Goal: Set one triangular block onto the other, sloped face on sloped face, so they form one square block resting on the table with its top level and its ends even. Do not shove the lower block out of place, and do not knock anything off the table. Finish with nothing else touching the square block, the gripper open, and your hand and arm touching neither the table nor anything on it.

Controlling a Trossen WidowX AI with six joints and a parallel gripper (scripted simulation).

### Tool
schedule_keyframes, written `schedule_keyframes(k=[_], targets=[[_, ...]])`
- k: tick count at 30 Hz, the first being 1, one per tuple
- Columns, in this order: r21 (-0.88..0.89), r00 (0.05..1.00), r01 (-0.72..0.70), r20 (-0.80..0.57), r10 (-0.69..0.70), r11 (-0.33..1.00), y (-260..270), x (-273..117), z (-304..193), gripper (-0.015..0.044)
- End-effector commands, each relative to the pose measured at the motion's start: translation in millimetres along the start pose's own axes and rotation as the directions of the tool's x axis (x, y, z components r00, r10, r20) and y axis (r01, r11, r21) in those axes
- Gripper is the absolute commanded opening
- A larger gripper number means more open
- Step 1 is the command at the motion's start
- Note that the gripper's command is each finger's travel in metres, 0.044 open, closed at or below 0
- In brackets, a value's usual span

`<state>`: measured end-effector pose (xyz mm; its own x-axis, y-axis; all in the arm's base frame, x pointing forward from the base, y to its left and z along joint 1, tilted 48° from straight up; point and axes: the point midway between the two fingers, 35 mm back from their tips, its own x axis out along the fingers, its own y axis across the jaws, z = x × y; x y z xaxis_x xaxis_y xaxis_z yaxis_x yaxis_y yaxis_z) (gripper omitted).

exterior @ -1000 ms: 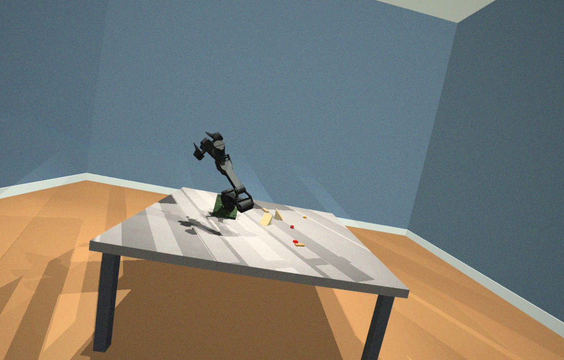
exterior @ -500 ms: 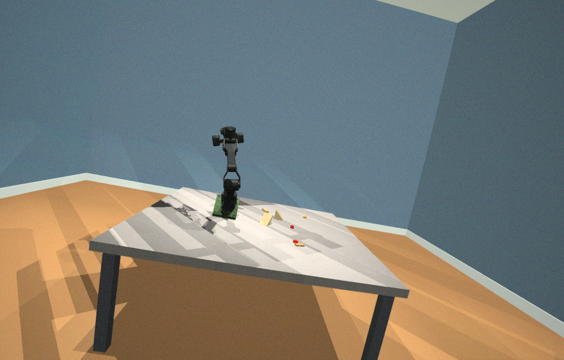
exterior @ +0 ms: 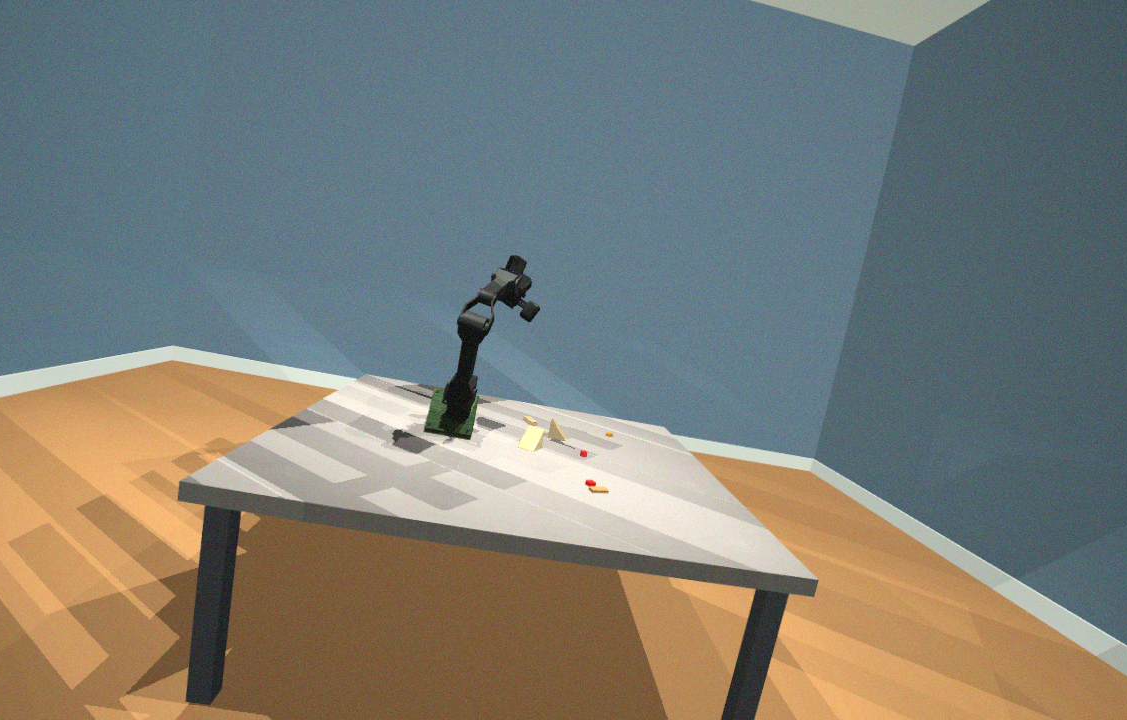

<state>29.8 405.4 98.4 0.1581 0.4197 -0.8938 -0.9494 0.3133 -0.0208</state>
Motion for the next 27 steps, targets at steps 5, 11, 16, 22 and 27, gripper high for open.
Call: schedule_keyframes(k=[5, 11, 16, 22, 27], targets=[[0.326, 0.902, 0.385, -0.332, -0.276, 0.864, -121.5, 65.7, -24.1, 0.044], [0.388, 0.748, 0.617, -0.559, -0.358, 0.685, -192.1, 91.3, -62.1, 0.044], [0.388, 0.555, 0.811, -0.746, -0.368, 0.438, -253.8, 111.7, -106.7, 0.044], [0.276, 0.337, 0.938, -0.867, -0.368, 0.209, -302.2, 115.8, -148.5, 0.044], [0.276, 0.337, 0.938, -0.867, -0.368, 0.209, -302.2, 115.8, -148.5, 0.044]])
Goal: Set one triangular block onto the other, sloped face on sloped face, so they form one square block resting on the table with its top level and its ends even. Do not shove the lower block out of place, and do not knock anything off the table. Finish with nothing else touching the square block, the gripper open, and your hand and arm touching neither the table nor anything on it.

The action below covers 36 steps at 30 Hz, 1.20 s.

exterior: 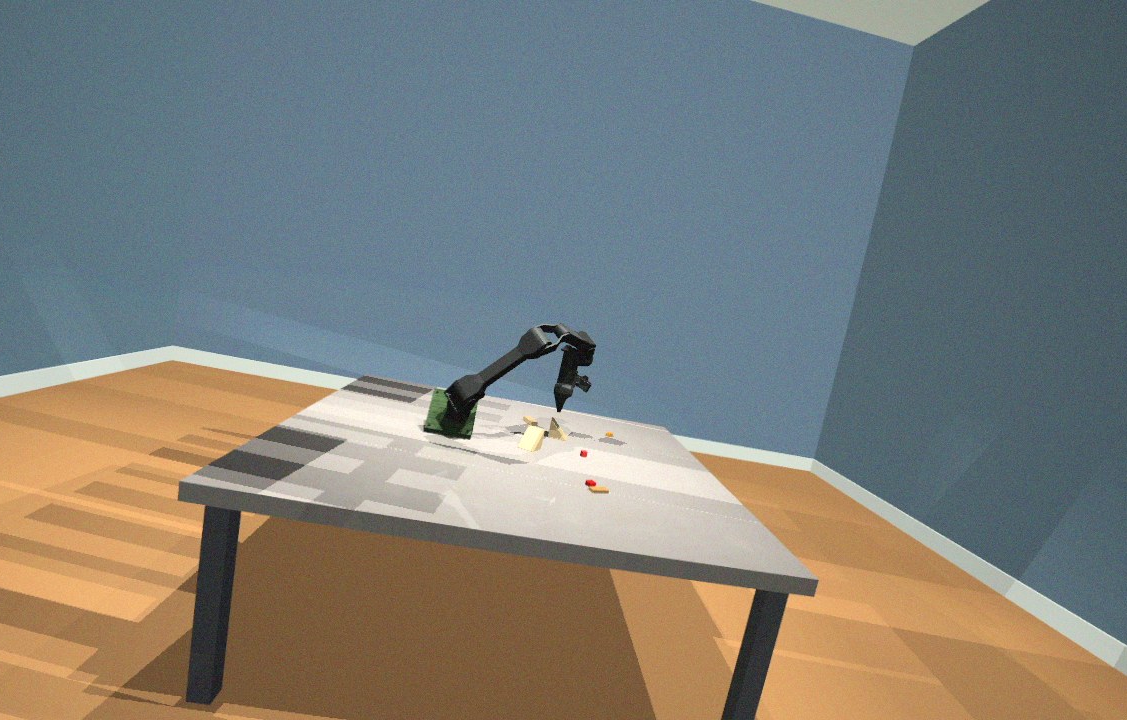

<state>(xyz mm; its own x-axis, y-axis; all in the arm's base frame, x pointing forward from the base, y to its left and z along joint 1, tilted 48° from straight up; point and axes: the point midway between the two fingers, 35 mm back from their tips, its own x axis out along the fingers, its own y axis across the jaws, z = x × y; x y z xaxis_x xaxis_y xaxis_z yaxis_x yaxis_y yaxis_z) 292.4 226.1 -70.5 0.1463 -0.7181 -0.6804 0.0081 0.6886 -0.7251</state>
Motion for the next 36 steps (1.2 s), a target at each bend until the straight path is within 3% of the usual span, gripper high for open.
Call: schedule_keyframes(k=[1, 36], targets=[[0.017, 1.0, -0.006, 0.021, 0.005, 1.0, 0.9, -8.0, 3.6, 0.044], [0.016, 1.0, -0.006, 0.022, 0.006, 1.0, 1.7, 47.0, 6.3, 0.044]])
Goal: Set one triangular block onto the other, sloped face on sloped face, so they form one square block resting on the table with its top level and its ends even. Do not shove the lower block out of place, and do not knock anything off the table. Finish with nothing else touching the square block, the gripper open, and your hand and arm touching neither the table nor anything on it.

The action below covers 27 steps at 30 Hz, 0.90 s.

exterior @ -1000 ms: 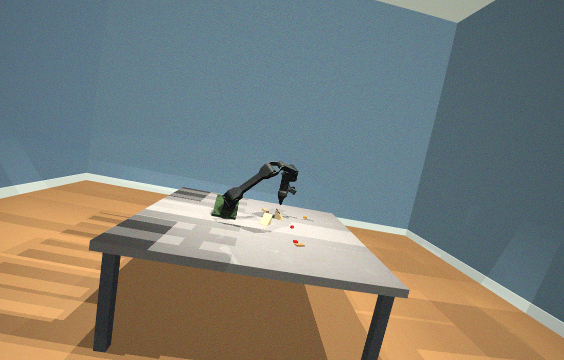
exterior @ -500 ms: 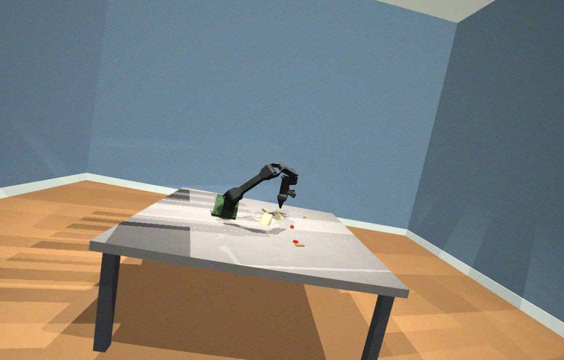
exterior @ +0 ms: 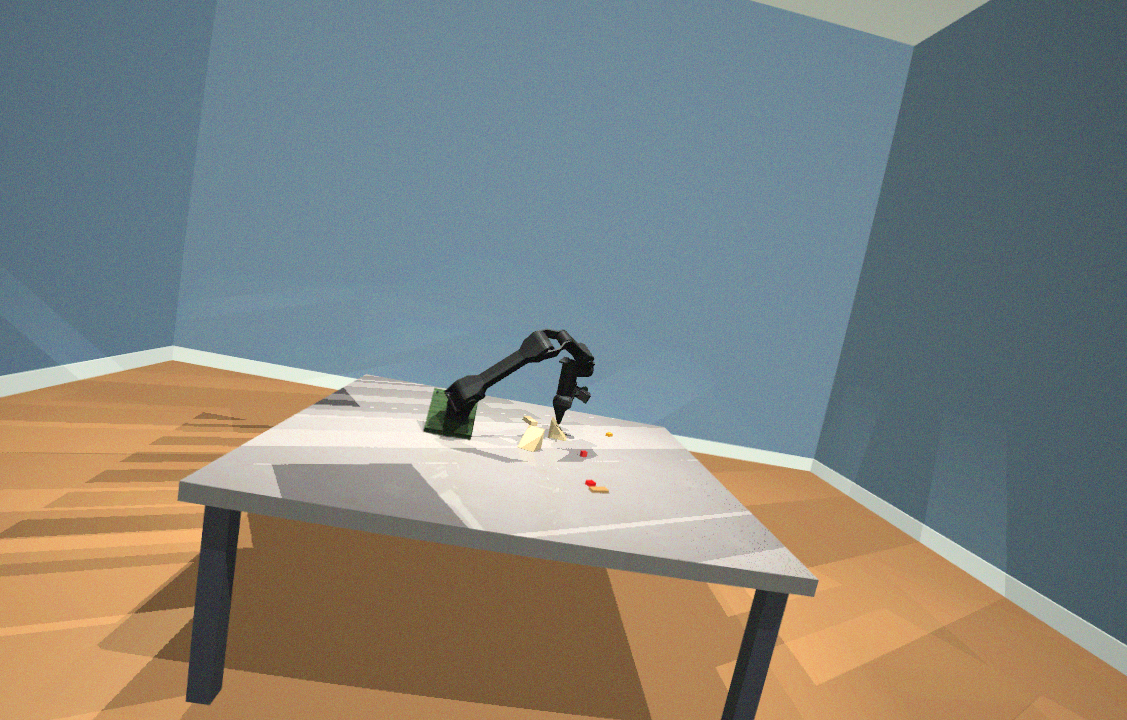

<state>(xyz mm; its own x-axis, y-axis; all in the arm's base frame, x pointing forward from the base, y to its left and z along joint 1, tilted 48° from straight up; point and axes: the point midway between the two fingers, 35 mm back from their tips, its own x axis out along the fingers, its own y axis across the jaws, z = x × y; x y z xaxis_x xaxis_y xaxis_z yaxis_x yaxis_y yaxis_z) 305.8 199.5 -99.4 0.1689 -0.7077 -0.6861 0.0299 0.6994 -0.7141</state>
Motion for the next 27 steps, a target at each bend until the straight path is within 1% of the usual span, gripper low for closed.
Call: schedule_keyframes(k=[1, 27], targets=[[-0.007, 1.0, 0.006, -0.001, -0.006, 1.0, -1.2, 7.9, -1.4, 0.044], [-0.006, 1.0, 0.01, 0.0, -0.01, 1.0, -6.0, 49.5, -6.2, 0.044]])
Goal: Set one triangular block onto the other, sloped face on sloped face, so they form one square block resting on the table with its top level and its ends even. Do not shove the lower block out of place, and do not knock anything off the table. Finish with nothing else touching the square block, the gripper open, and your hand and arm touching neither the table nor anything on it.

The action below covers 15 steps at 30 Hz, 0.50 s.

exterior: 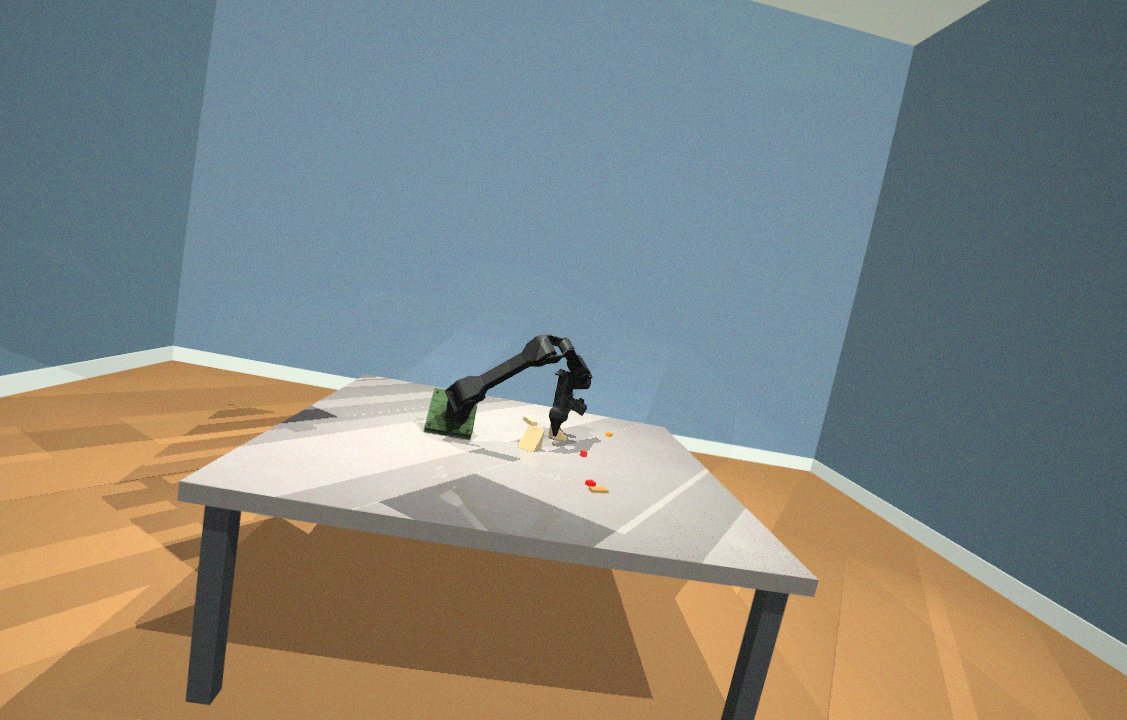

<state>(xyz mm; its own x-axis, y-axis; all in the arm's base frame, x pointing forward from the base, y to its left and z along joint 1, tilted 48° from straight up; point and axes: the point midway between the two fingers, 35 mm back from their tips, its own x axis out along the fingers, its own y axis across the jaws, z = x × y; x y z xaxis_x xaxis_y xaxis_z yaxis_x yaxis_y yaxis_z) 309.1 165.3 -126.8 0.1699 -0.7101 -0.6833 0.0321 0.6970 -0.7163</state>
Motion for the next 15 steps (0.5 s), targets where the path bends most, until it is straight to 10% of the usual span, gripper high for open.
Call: schedule_keyframes(k=[1, 15], targets=[[-0.008, 1.0, 0.006, -0.001, -0.006, 1.0, -1.9, 7.2, -2.4, 0.044], [-0.008, 1.0, 0.006, -0.001, -0.006, 1.0, -2.1, 8.2, -2.6, 0.0223]])
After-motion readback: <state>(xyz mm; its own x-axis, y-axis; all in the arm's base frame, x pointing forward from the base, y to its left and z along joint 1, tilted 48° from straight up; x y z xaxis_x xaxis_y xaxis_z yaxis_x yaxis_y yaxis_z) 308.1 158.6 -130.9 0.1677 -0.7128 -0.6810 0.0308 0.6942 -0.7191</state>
